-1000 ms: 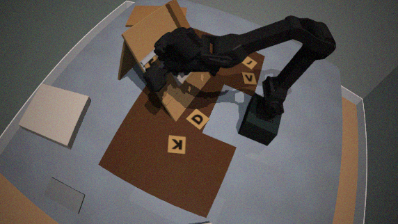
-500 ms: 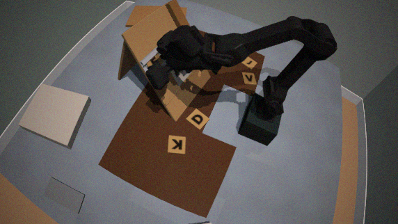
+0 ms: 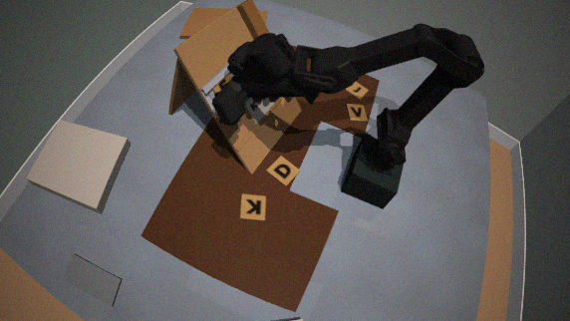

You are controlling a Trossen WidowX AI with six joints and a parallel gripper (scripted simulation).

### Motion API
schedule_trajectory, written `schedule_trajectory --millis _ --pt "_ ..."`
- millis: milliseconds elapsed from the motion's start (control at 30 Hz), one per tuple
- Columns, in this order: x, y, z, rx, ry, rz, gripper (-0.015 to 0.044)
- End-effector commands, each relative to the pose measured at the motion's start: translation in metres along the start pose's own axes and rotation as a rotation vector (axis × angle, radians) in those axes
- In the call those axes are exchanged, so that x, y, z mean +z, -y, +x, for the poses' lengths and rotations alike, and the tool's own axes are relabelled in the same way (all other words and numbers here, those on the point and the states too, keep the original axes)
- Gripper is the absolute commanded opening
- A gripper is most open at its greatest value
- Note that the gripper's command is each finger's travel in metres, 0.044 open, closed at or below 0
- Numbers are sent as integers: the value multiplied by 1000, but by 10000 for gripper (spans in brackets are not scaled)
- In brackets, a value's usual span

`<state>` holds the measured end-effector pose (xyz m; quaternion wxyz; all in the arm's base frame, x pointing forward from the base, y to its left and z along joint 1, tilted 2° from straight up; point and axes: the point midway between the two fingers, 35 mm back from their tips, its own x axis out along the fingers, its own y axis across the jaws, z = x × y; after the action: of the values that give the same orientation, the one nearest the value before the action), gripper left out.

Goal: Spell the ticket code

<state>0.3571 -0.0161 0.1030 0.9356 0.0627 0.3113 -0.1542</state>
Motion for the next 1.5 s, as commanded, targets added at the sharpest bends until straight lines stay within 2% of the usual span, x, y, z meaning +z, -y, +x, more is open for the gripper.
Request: schedule_trajectory --millis 0,1467 --pt "-1 2 0 2 -1 -6 0" --pt "1 29 0 0 -1 -8 0"
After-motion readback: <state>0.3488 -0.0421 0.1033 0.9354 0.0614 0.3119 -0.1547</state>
